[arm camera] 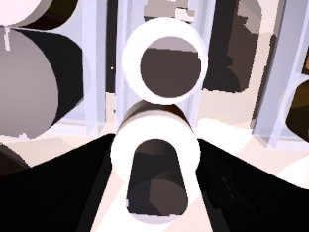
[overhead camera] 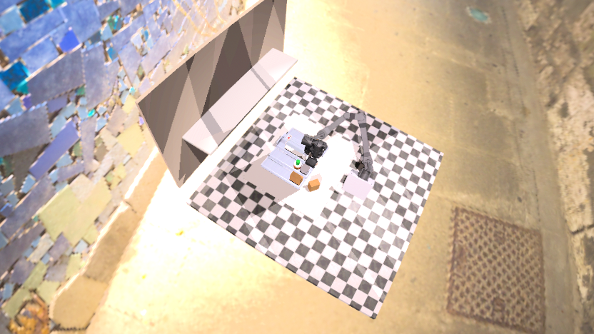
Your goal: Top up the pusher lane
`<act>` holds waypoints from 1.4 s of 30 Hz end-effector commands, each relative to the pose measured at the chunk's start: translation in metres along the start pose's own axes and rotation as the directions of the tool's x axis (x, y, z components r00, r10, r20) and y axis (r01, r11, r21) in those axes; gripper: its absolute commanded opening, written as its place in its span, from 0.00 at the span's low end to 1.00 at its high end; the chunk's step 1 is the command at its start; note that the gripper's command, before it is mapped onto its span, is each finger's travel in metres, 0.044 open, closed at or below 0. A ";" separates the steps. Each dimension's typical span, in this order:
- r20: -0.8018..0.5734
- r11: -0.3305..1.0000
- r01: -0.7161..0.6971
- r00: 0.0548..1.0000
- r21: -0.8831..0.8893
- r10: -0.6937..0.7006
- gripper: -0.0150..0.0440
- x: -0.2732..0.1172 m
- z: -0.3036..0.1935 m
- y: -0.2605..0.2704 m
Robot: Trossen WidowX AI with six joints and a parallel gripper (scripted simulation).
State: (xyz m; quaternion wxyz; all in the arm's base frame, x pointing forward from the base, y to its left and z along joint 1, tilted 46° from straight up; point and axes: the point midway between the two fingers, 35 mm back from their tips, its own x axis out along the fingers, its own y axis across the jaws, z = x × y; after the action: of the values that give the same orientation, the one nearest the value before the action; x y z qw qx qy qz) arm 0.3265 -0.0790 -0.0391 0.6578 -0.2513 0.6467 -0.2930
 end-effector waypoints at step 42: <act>0.021 1.000 0.003 1.000 0.015 -0.003 0.25 -0.005 0.021 -0.003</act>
State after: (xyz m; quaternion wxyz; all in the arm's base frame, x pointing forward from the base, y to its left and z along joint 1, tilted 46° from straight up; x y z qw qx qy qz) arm 0.3394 -0.0786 -0.0357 0.6586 -0.2509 0.6461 -0.2931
